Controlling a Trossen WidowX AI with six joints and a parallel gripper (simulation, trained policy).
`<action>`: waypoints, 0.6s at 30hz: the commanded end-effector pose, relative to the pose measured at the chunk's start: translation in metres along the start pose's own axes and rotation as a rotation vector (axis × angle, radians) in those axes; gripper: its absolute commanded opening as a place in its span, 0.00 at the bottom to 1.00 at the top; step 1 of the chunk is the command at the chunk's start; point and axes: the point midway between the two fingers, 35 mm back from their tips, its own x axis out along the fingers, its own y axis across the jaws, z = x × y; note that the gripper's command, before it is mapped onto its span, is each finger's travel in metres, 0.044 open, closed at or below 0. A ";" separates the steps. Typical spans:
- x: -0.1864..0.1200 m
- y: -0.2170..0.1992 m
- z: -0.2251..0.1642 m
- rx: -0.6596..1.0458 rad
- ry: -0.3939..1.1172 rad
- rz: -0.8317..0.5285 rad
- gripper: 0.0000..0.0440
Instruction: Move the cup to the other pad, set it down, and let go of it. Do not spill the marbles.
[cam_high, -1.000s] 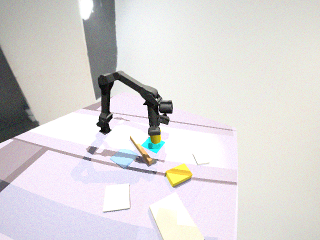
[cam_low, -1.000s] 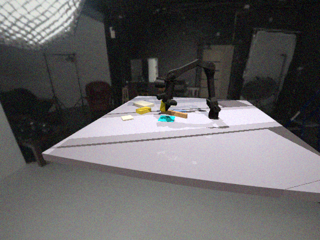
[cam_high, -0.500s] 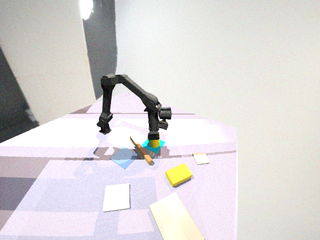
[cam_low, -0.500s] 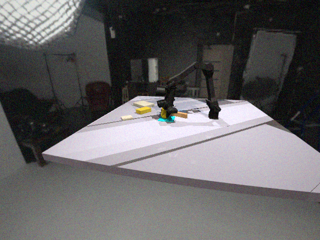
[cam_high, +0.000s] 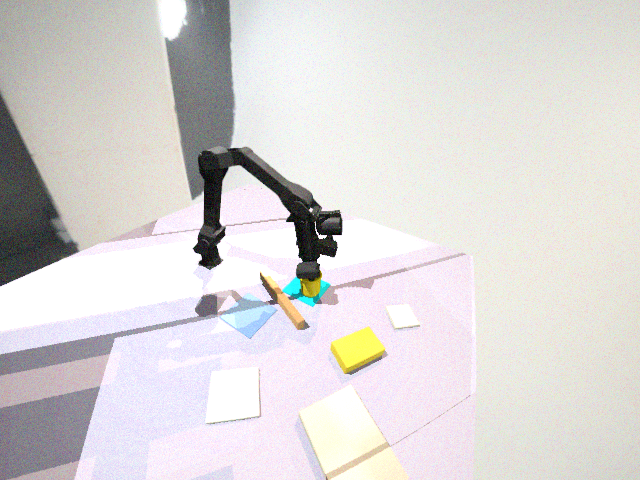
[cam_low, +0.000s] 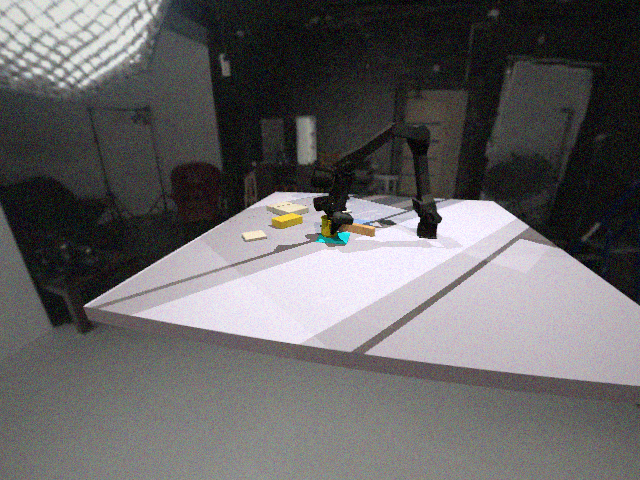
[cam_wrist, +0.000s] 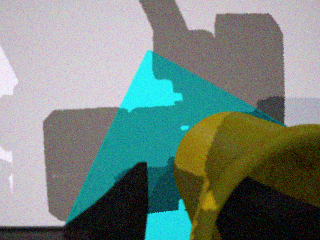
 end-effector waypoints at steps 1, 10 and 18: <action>-0.007 0.000 0.004 0.004 -0.029 0.007 0.28; -0.024 0.000 0.001 0.007 -0.069 0.015 0.30; -0.045 0.000 -0.003 0.021 -0.108 0.029 0.37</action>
